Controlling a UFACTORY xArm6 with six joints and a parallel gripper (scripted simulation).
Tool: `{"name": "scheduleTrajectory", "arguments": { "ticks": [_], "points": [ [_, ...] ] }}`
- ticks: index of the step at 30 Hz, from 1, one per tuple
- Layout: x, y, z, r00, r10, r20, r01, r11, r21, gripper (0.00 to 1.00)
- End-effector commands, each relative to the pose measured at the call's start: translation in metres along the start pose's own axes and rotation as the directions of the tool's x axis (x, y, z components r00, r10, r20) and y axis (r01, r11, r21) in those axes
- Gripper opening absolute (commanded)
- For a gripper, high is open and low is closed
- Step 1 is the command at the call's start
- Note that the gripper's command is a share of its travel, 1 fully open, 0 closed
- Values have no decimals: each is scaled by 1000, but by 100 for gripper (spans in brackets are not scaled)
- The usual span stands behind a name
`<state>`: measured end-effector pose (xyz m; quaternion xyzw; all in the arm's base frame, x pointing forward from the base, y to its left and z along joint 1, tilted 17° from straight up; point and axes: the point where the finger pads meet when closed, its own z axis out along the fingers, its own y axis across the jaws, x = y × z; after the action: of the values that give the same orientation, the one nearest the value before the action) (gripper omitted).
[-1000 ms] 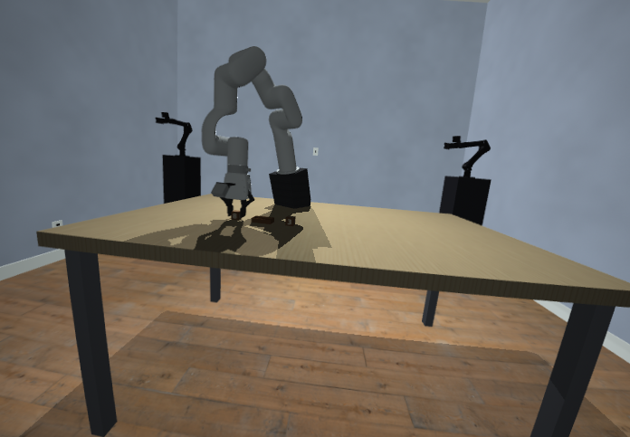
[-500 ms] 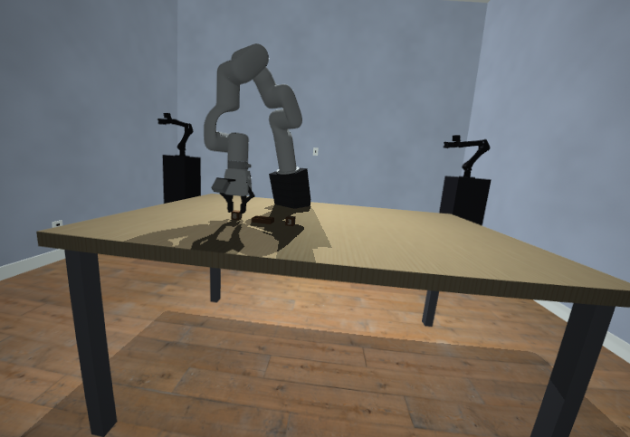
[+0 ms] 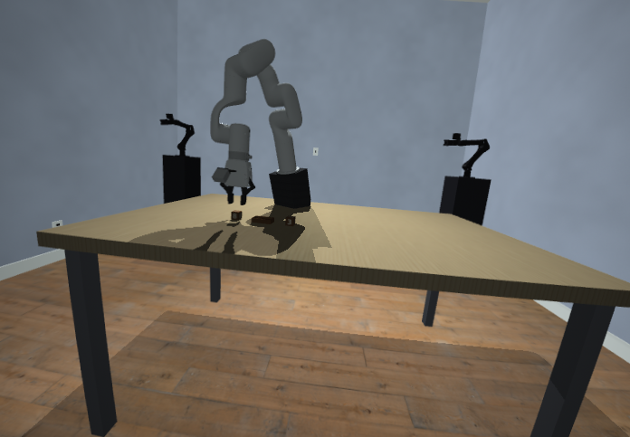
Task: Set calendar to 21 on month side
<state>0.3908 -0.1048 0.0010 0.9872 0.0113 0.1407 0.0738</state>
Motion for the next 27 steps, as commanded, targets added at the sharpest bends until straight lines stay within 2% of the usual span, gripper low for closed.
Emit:
{"name": "scheduleTrajectory", "arguments": {
  "ticks": [1,11,24,25,27],
  "points": [
    [2,0,-12,1000,-1,16,1,1000,10,49],
    [2,1,-34,1000,-1,16,1,1000,10,49],
    [2,1,-41,1000,-1,16,1,1000,10,49],
    [2,1,-41,1000,-1,16,1,1000,10,100],
    [2,1,-41,1000,-1,16,1,1000,10,100]
  ]
}}
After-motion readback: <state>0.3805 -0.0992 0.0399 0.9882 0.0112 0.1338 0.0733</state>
